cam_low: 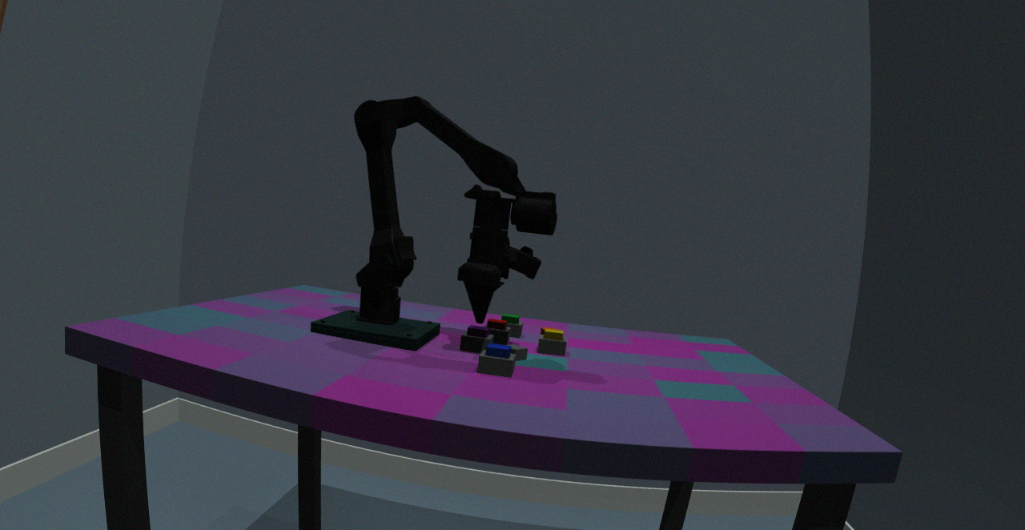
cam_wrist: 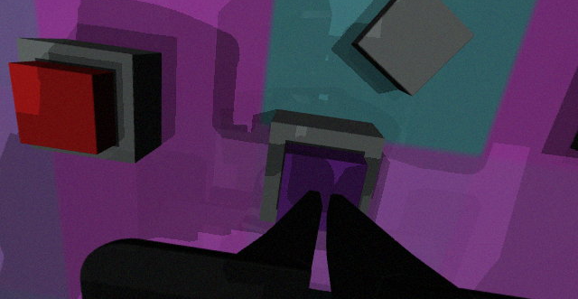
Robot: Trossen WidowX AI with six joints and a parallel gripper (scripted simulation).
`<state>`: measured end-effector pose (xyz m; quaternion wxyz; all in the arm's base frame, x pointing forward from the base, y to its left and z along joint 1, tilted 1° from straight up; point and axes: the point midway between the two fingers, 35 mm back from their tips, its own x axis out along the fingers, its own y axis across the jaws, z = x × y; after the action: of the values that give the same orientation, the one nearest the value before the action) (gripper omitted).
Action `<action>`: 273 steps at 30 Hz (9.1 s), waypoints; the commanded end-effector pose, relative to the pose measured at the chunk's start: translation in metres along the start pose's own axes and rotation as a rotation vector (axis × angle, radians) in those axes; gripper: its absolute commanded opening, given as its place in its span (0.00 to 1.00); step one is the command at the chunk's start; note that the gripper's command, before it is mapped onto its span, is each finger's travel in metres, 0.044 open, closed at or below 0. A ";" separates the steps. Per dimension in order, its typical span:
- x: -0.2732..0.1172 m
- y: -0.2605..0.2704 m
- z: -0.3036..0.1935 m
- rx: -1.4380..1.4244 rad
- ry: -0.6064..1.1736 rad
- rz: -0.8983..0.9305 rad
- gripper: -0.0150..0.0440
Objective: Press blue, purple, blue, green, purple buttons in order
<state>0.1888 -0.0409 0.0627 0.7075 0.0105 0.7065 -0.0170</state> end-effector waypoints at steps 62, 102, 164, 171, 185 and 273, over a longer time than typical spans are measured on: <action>-0.080 -0.145 0.048 0.005 0.000 -0.009 0.29; 0.014 -0.146 0.048 0.005 0.000 -0.009 0.29; -0.082 0.203 0.036 0.005 0.001 0.020 0.29; -0.064 0.206 0.036 0.005 0.001 0.020 0.29; -0.013 0.206 0.035 0.005 0.001 0.020 0.29; -0.017 0.001 -0.001 0.005 0.003 0.003 0.29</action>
<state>0.1886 -0.0392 0.0942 0.7049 0.0161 0.7088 -0.0181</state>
